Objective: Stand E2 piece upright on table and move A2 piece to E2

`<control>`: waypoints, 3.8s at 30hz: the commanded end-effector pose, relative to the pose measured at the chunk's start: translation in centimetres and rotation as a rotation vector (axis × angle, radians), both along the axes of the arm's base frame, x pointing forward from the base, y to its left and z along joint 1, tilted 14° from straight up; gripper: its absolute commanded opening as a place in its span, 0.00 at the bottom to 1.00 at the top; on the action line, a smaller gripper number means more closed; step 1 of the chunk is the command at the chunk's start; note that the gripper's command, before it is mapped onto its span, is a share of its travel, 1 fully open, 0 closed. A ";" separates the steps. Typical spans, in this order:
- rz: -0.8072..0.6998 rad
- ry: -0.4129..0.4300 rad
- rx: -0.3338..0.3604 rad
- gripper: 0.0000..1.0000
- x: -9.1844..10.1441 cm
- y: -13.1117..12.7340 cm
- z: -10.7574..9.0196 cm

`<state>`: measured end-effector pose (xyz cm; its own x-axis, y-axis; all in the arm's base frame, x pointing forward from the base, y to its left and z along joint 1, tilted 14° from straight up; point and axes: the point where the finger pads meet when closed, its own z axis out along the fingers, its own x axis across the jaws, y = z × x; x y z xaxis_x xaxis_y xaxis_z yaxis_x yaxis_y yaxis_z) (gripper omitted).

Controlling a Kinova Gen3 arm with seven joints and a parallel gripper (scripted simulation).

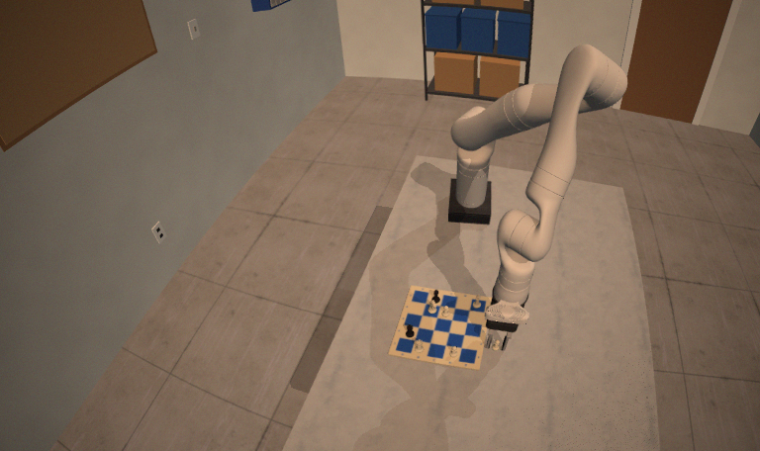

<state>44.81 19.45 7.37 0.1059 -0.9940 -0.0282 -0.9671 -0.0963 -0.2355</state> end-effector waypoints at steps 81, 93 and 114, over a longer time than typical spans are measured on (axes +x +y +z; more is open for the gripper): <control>-0.294 0.028 0.060 1.00 -1.2 -3.4 8.6; -0.751 0.063 0.154 1.00 -0.3 -7.8 8.3; -1.583 0.106 0.340 1.00 0.3 -14.8 8.2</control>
